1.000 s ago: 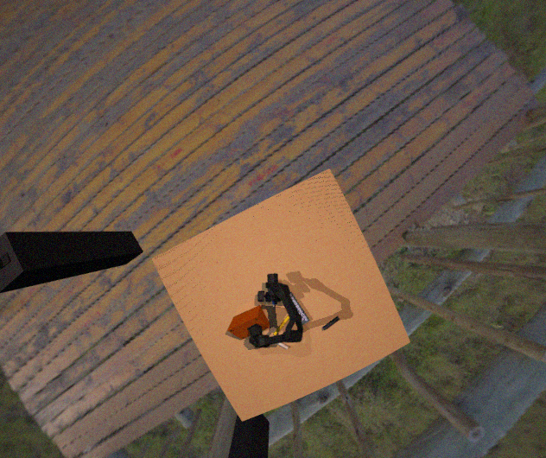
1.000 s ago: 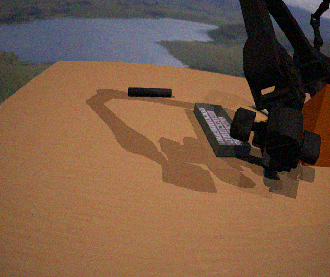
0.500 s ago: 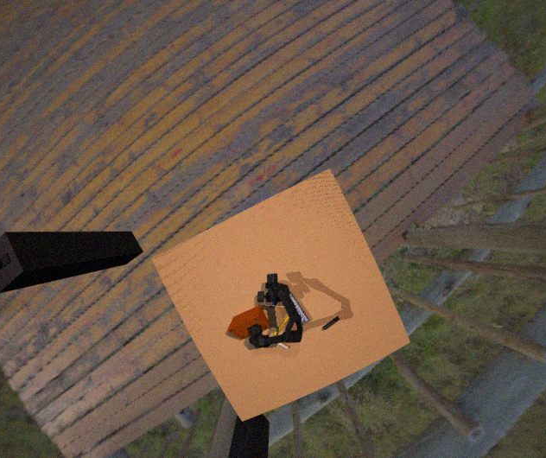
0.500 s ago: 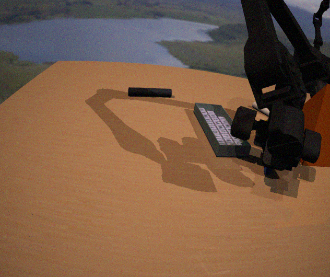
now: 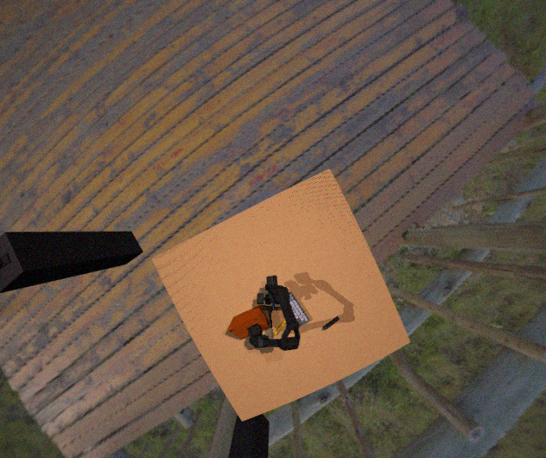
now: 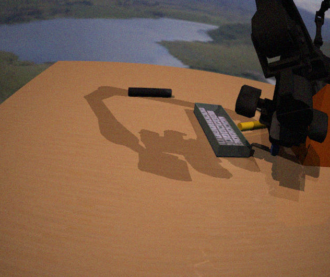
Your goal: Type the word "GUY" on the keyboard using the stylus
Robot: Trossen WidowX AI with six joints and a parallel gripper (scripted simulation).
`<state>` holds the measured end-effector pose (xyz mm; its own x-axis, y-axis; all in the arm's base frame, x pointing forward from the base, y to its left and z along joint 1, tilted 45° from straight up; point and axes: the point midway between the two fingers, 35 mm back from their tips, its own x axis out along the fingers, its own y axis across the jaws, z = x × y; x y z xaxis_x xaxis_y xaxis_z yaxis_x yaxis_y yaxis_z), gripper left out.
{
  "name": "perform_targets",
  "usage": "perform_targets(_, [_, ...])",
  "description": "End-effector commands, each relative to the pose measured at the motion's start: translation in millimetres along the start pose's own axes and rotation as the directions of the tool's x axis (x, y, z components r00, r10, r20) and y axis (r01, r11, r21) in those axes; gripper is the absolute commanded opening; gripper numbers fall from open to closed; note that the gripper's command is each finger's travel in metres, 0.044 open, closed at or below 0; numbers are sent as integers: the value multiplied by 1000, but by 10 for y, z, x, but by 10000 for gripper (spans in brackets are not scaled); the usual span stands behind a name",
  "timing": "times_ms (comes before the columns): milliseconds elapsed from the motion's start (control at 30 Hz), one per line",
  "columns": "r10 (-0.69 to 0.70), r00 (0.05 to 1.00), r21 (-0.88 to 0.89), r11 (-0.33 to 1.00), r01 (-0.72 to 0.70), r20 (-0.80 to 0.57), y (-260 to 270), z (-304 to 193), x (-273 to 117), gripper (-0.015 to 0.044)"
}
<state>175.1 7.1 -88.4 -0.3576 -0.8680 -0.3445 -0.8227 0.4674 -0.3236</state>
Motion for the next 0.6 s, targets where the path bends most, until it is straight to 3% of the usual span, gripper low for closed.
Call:
perform_targets(0, [33,999,8,999,-33,43,2,-29,11,0])
perform_targets(567, [175,909,50,977,-209,379,-39,52,12,0])
